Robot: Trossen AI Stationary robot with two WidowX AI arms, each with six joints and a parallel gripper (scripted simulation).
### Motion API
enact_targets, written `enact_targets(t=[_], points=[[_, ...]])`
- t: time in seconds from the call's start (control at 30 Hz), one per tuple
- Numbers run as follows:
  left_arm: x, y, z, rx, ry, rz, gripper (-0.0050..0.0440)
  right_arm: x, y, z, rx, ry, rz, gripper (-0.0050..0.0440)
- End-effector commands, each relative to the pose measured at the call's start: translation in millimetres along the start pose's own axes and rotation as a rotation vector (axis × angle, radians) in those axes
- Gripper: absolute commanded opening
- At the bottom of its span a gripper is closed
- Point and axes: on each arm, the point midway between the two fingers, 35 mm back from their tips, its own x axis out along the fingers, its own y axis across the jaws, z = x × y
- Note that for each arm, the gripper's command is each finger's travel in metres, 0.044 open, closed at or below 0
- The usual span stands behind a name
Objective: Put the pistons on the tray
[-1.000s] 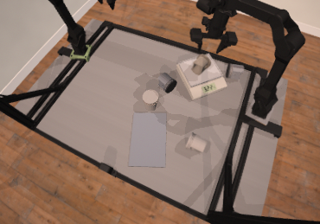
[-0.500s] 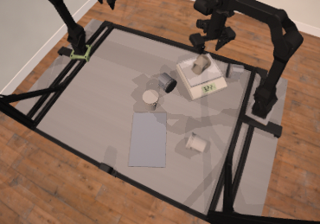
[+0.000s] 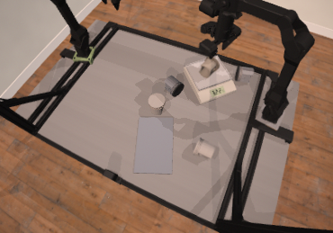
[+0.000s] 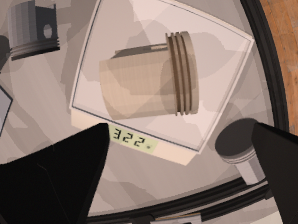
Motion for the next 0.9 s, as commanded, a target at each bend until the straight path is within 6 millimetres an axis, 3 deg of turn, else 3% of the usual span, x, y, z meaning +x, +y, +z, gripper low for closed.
enact_targets(t=[0.0,0.1,0.33,0.4,0.87], points=[[0,0,0,0.002,0.001,-0.003,0.0440,1,0,0,-0.089,-0.001,-0.019,0.0378],[0,0,0,0.002,0.001,-0.003,0.0440,2,0,0,-0.100,0.000,-0.023,0.0378],[0,0,0,0.002,0.001,-0.003,0.0440,3,12,-33,-0.151,0.001,-0.023,0.0378],[0,0,0,0.002,0.001,-0.003,0.0440,3,12,-33,-0.150,0.002,-0.023,0.0378],[0,0,0,0.002,0.001,-0.003,0.0440,29,36,-81,0.103,-0.191,-0.057,0.0378]])
